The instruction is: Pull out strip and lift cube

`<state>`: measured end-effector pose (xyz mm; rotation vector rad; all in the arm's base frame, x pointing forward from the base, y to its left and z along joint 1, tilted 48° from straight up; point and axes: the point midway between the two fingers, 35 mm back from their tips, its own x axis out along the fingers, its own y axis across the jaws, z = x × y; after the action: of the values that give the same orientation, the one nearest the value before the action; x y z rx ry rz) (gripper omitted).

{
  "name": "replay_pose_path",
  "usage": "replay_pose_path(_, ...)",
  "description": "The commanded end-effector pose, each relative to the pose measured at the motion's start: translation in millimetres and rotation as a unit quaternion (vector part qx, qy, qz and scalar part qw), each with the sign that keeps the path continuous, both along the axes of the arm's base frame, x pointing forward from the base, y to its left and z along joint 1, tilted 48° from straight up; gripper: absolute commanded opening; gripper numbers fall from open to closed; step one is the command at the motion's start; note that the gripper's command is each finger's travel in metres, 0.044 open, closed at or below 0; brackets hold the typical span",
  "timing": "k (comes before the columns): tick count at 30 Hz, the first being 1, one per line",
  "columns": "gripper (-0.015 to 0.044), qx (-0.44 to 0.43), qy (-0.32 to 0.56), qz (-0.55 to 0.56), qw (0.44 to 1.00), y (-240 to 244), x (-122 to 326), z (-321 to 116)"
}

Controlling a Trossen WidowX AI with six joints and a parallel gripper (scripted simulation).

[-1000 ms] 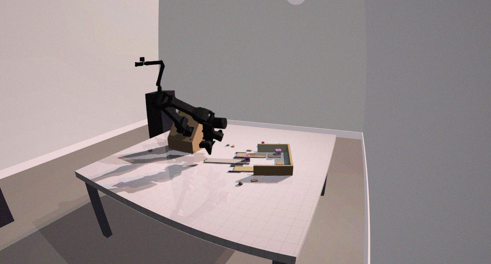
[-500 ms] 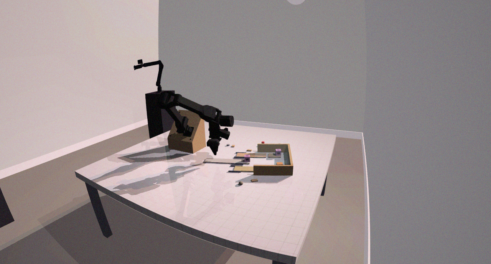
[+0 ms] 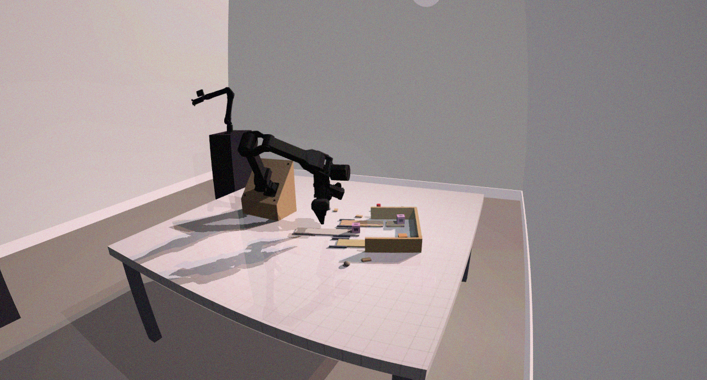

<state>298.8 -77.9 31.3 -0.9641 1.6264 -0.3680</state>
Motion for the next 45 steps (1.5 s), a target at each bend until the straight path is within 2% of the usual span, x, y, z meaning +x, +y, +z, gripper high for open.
replay_pose_path(1, 0.0440, 0.002, 0.001, 0.000, 1.000, 5, 14, -4)
replay_pose_path(35, 0.0440, 0.003, -0.001, 0.000, 1.000, 38, 113, -26)
replay_pose_path(42, 0.0256, 0.003, -0.001, 0.000, 1.000, 32, 114, -32)
replay_pose_path(45, 0.0250, 0.003, -0.001, 0.000, 1.000, 28, 114, -35)
